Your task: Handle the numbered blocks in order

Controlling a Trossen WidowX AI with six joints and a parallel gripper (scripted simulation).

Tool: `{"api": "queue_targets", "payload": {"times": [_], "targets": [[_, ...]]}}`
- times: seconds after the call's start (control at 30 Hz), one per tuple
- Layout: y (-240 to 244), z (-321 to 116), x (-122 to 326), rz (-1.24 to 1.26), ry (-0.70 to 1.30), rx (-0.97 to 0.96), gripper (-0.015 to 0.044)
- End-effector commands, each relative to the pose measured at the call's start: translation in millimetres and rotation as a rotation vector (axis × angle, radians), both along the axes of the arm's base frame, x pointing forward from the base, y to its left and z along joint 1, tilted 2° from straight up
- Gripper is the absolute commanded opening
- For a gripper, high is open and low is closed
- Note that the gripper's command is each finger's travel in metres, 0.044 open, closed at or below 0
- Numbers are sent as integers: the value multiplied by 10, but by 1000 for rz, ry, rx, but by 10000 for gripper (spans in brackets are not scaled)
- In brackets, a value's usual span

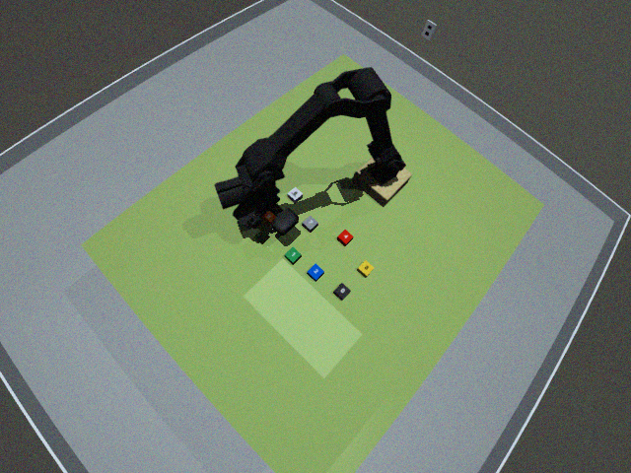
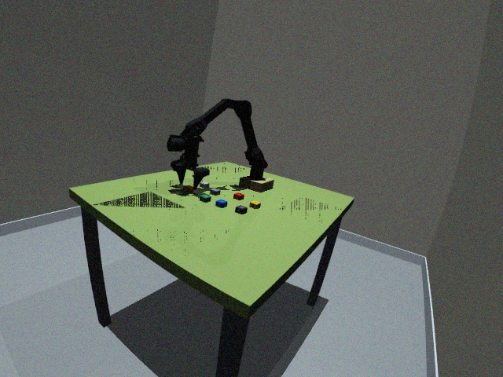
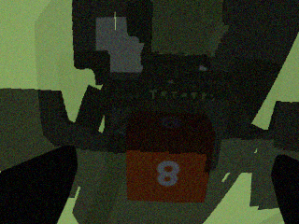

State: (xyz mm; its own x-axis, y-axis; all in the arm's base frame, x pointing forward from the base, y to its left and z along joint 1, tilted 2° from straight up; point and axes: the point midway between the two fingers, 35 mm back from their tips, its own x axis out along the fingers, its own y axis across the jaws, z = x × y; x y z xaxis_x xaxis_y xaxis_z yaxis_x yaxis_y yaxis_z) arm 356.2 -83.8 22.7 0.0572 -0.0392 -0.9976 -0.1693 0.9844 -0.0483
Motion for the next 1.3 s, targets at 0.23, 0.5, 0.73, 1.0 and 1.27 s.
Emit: {"api": "queue_targets", "payload": {"times": [0.23, 0.5, 0.73, 1.0, 1.27], "targets": [[8, -82, -37, 4, 14, 4, 216], [8, -82, -37, 4, 14, 4, 120], [8, -82, -37, 4, 14, 4, 120], [8, -65, -12, -12, 2, 0, 120], [11, 36, -31, -2, 9, 2, 120]]}}
